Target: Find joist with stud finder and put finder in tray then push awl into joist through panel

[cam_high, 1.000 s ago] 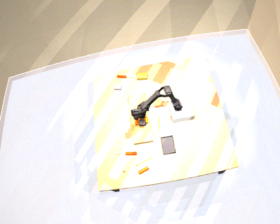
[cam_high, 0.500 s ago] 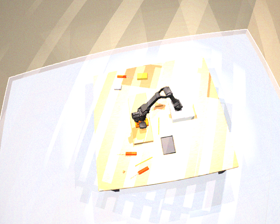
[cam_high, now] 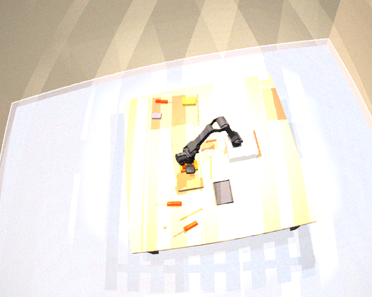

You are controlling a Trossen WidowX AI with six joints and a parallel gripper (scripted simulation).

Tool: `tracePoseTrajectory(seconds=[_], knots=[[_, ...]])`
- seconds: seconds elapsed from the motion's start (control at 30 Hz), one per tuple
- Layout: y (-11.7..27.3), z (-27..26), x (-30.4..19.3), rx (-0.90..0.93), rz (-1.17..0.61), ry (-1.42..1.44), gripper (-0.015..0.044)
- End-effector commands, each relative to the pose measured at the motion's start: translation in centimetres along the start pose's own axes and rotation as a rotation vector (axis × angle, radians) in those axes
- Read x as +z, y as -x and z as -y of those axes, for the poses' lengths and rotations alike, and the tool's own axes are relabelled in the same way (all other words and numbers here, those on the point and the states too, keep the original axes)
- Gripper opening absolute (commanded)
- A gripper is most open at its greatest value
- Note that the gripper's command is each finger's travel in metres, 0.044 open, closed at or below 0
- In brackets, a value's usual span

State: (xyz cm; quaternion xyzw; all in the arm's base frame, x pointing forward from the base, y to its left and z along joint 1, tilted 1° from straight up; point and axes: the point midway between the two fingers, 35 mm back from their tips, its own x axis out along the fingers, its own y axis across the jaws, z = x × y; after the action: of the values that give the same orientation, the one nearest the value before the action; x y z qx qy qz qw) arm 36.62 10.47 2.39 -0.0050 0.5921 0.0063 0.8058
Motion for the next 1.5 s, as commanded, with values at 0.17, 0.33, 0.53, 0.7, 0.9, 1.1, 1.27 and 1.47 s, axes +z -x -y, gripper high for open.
tracePoseTrajectory(seconds=[0.17, 0.33, 0.53, 0.7, 0.9, 1.1, 1.27, 1.47], knots=[[-0.1, -1.6, 0.0, 0.0, -0.003, -0.003, 0.0], [-0.1, -2.5, 0.0, 0.001, -0.003, -0.003, 0.0], [-0.1, -3.5, 0.0, 0.002, -0.003, -0.004, 0.0], [0.0, -4.3, 0.0, 0.003, -0.003, -0.004, 0.0], [0.0, -5.3, 0.0, 0.004, -0.003, -0.004, 0.0], [0.0, -6.4, 0.0, 0.005, -0.003, -0.004, 0.0], [0.0, -7.2, 0.0, 0.006, -0.003, -0.005, 0.0], [0.0, -8.2, 0.0, 0.007, -0.003, -0.005, 0.0]])
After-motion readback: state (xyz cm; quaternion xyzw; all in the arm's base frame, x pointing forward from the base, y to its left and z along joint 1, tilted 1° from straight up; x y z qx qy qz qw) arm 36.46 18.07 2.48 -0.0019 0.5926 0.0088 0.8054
